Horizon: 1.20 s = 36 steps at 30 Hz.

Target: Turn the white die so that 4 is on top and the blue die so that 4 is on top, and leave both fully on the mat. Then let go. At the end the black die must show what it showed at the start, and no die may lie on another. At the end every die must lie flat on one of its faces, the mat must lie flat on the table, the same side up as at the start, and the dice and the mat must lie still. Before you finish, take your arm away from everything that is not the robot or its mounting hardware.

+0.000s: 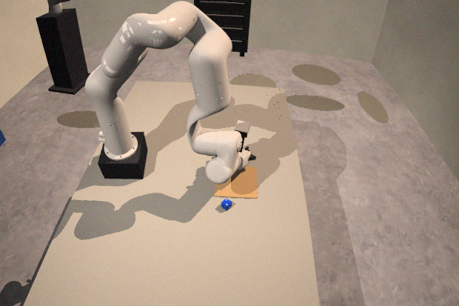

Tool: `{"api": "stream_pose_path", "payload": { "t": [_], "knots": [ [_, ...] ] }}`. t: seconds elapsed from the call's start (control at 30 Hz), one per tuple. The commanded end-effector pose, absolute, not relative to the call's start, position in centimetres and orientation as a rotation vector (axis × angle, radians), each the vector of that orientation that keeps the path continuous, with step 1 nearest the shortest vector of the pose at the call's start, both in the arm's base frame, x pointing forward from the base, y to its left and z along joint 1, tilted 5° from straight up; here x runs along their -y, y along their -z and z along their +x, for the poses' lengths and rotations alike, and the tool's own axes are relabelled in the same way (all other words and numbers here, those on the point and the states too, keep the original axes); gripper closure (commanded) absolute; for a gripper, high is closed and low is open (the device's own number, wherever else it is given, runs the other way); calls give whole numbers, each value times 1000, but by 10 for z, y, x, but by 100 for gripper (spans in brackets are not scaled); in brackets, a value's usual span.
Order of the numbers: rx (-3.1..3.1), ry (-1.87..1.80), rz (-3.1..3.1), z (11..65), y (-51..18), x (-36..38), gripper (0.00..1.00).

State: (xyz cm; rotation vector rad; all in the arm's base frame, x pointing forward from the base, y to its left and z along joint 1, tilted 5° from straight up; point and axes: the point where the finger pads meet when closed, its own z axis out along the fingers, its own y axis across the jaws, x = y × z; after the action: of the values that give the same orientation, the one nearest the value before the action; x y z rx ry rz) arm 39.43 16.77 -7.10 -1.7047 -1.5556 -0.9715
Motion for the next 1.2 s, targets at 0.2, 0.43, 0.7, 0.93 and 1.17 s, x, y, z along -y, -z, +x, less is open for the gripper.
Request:
{"api": "stream_pose_path", "payload": {
  "t": [0.2,0.43,0.7,0.93,1.17],
  "knots": [
    [1557,974,-1704,395,70,-168,58],
    [1557,974,-1704,395,70,-167,58],
    [1557,974,-1704,393,59,-150,58],
    [1557,974,-1704,391,46,-130,58],
    [1557,974,-1704,390,44,-126,58]
  ]
}}
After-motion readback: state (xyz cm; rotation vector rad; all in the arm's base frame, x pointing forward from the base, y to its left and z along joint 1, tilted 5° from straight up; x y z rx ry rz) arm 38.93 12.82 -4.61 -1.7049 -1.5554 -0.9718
